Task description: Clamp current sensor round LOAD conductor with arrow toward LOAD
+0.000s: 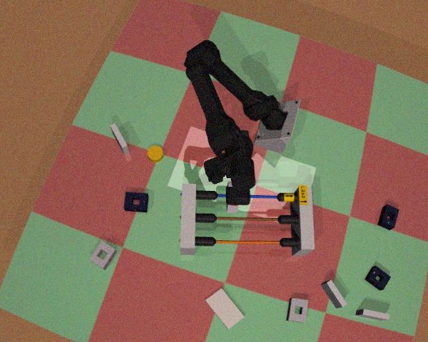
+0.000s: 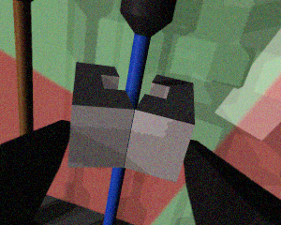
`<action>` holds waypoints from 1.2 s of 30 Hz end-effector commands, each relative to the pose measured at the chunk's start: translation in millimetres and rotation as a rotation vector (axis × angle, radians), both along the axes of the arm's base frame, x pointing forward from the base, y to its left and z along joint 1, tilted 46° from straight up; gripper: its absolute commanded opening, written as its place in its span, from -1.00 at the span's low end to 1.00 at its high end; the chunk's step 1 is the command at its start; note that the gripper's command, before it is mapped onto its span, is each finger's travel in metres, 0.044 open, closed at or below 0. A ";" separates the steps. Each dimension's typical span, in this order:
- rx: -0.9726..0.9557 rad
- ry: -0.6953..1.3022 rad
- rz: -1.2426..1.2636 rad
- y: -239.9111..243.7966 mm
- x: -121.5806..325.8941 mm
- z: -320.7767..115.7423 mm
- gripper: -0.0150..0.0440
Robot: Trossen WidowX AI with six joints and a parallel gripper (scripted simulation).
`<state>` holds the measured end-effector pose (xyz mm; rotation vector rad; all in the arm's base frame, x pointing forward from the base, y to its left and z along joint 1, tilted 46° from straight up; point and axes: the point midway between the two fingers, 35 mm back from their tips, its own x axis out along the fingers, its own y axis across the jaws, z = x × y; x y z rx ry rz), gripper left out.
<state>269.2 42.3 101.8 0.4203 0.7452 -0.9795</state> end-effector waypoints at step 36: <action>-0.083 0.132 -0.132 2.6 11.7 -3.5 0.75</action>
